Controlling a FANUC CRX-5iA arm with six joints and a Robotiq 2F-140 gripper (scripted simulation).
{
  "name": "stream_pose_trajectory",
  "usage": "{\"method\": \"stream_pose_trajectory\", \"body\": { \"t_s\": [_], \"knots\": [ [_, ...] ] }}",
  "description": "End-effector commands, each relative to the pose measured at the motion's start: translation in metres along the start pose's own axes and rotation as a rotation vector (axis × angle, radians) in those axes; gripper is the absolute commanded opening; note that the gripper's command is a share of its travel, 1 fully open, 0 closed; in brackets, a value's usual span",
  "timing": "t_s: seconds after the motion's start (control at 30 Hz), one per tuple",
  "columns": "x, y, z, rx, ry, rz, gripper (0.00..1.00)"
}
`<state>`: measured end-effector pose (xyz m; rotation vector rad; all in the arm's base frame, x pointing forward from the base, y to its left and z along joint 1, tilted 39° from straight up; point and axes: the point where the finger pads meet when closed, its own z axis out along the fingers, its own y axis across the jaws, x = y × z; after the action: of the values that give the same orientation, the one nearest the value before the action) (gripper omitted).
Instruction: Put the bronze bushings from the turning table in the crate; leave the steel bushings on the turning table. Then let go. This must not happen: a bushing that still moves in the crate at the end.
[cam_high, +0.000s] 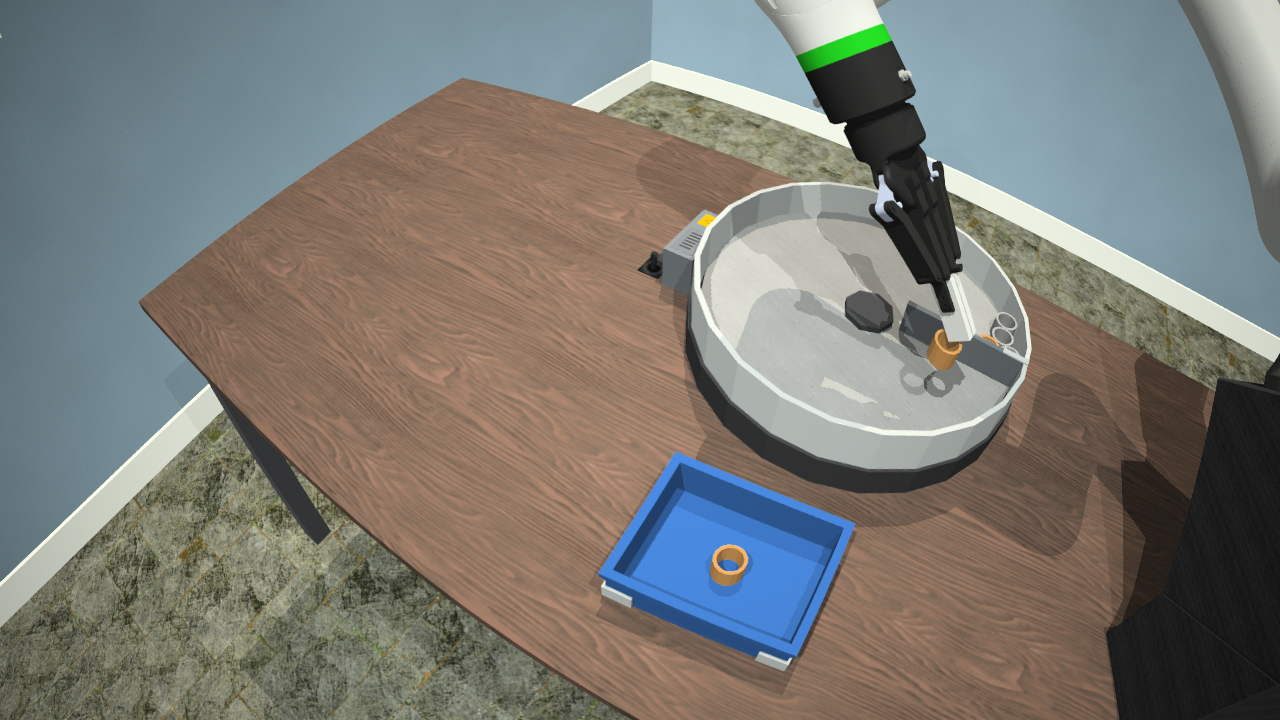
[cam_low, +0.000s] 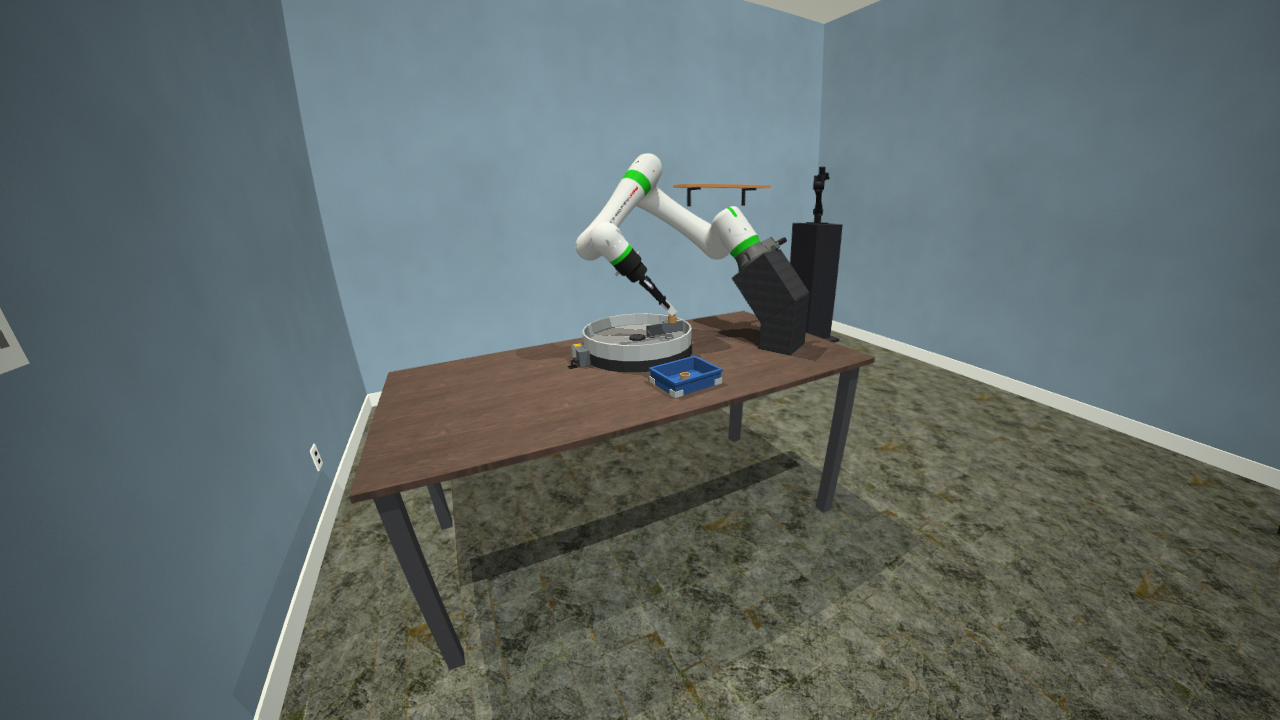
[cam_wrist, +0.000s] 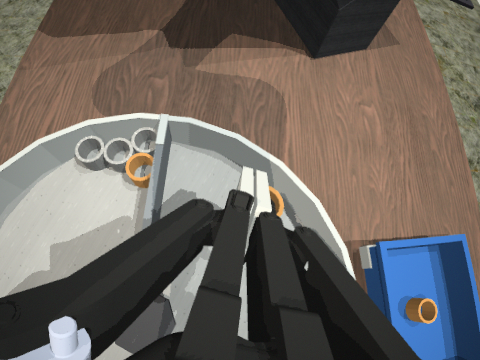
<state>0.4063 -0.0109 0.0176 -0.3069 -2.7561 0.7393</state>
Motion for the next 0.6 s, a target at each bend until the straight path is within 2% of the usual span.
{"method": "stream_pose_trajectory", "body": {
  "t_s": [0.0,0.37,0.43,0.5,0.57],
  "knots": [
    [-0.001,0.038,0.0,0.002,-0.001,0.001,0.0],
    [0.002,0.17,0.002,0.002,-0.001,0.001,0.0],
    [0.002,0.188,0.002,0.002,-0.001,0.001,0.0],
    [0.002,0.188,0.002,0.002,-0.001,0.001,0.0],
    [0.003,0.205,0.002,0.002,-0.001,0.001,0.0]
  ]
}}
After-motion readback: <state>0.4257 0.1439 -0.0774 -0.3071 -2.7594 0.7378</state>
